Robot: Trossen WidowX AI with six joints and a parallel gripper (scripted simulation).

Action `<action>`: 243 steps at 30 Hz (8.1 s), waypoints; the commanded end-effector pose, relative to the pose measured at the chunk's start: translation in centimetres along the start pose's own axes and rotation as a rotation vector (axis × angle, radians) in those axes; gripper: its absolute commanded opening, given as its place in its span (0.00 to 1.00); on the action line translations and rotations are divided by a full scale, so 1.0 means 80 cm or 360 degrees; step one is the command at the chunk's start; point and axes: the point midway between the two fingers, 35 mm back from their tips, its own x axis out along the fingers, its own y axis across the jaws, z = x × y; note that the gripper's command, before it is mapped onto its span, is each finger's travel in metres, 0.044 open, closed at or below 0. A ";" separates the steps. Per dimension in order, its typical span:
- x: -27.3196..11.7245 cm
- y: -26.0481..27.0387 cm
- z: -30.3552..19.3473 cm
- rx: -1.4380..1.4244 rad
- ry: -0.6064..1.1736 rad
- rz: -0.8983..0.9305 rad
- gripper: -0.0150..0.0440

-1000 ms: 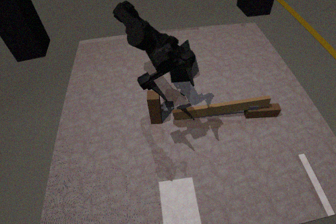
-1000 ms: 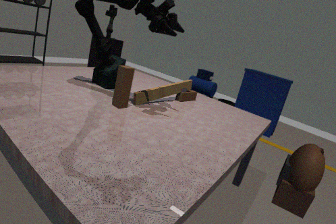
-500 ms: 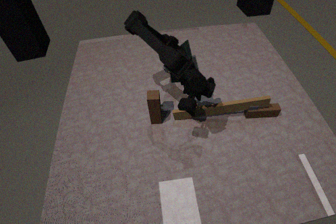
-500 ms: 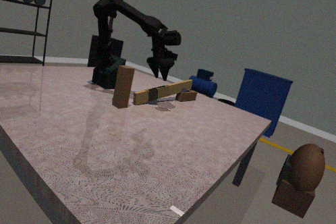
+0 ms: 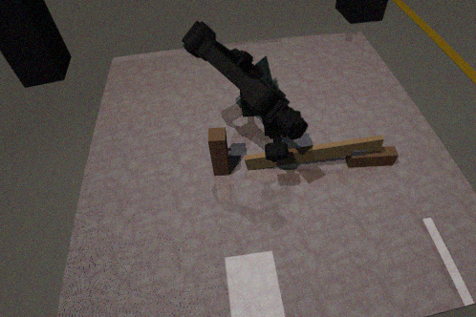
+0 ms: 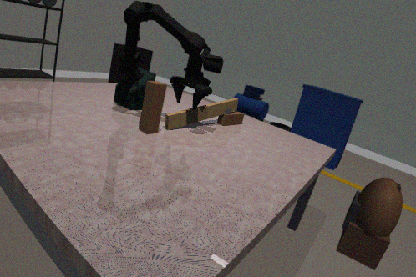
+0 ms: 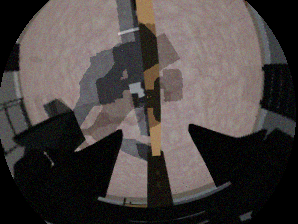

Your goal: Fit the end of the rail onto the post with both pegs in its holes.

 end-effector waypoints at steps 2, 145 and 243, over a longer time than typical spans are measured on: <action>0.009 -0.001 -0.001 -0.0016 0.0012 0.0001 1.00; 0.043 -0.005 -0.001 -0.0016 0.0015 0.0001 0.25; 0.026 -0.001 0.000 -0.0016 0.0014 0.0001 0.25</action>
